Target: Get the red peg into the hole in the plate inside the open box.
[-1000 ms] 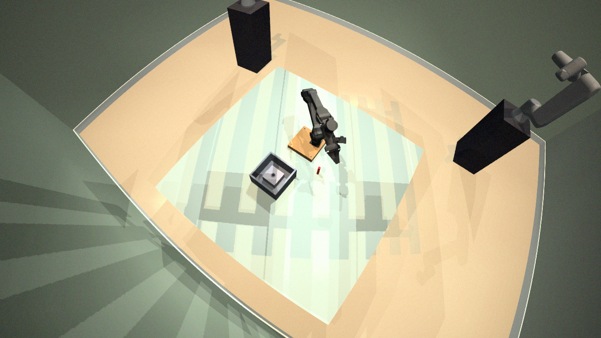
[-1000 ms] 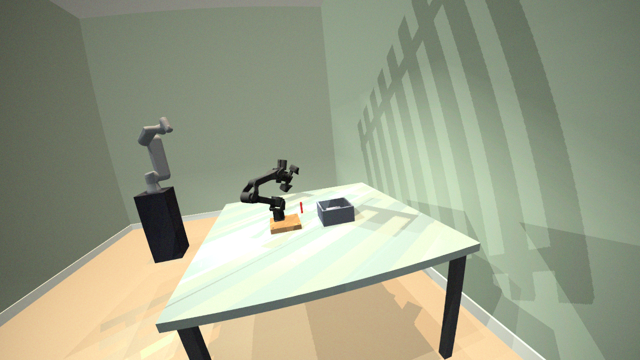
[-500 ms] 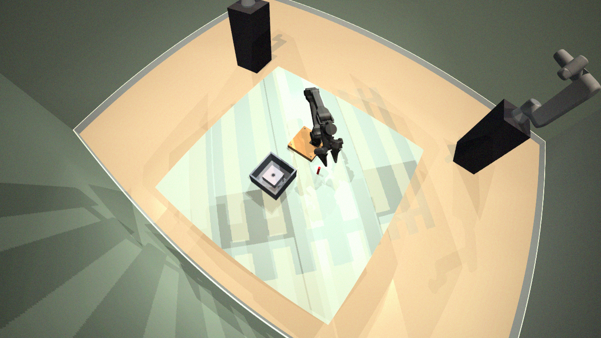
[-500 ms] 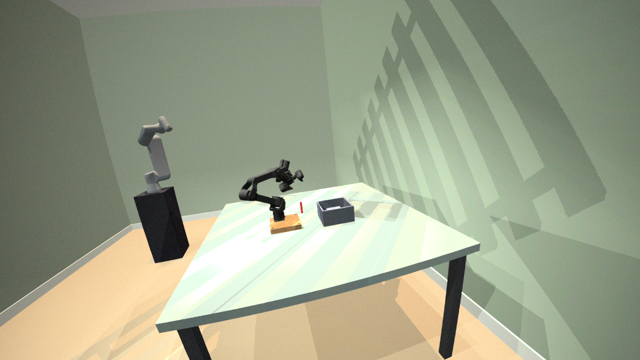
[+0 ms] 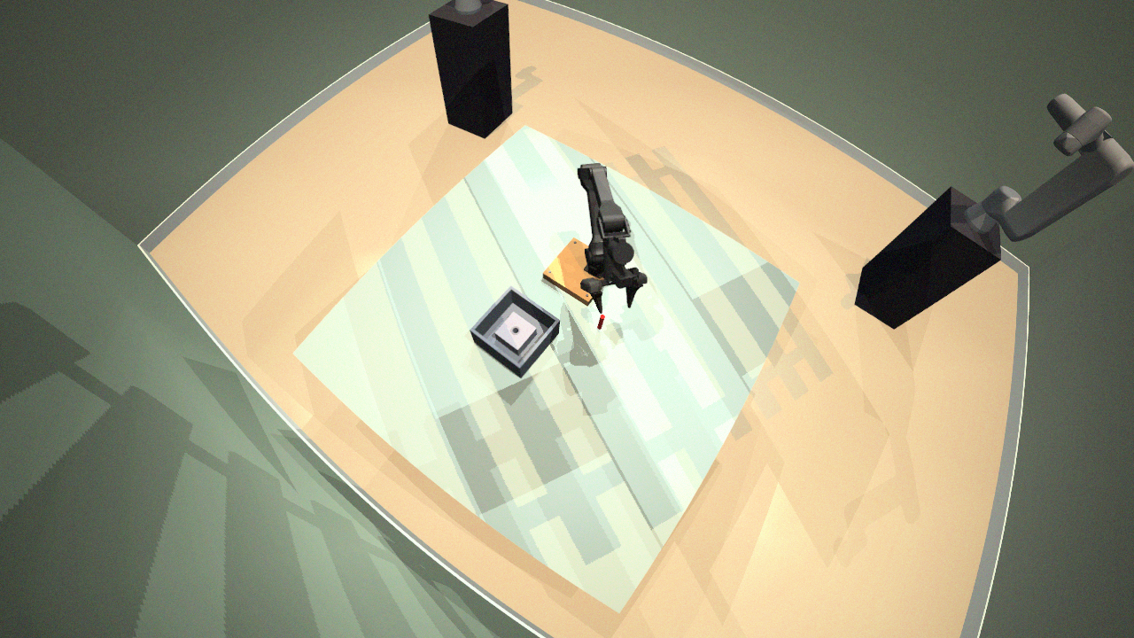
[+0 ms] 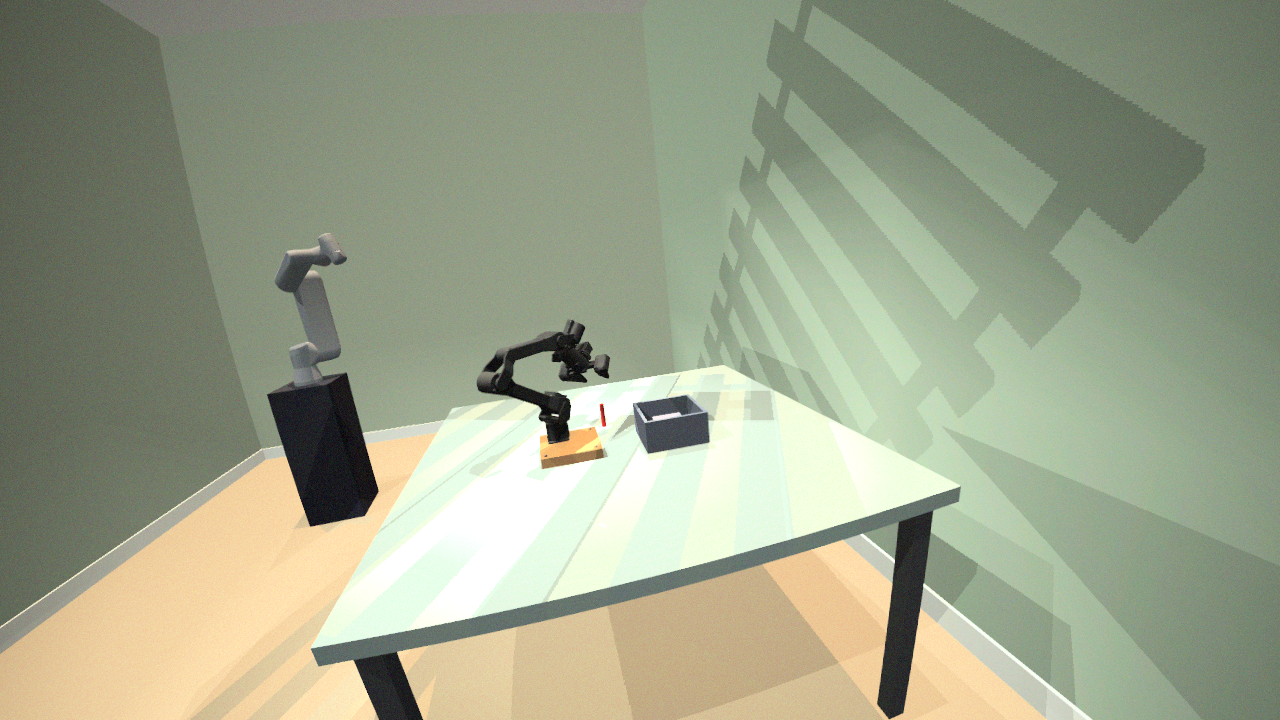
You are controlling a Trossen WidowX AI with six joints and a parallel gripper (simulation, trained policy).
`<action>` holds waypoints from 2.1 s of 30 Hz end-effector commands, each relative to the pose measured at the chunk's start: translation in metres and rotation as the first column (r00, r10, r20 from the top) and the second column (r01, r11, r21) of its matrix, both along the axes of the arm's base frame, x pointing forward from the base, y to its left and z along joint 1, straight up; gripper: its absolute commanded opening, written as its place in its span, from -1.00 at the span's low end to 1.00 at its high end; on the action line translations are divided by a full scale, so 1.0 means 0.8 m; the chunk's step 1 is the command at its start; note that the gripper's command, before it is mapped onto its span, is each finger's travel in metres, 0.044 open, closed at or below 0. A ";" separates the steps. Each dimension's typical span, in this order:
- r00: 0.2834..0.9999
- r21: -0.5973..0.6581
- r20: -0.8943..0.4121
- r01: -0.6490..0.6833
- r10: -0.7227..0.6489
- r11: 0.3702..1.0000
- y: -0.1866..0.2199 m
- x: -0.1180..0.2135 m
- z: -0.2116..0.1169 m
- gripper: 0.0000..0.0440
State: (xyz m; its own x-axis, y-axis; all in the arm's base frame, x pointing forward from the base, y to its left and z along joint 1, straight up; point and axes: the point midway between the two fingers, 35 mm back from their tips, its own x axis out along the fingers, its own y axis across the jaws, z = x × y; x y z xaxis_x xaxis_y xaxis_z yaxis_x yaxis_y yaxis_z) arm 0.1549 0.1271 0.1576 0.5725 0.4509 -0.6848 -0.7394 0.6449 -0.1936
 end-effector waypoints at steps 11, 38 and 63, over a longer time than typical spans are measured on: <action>0.897 0.036 -0.292 0.355 -0.330 0.934 -0.021 -0.006 -0.022 1.00; 0.192 -0.223 -0.610 0.889 -0.768 0.400 -0.035 -0.013 -0.067 1.00; -0.100 -0.370 -0.543 0.920 -0.834 0.131 -0.019 0.013 -0.131 0.80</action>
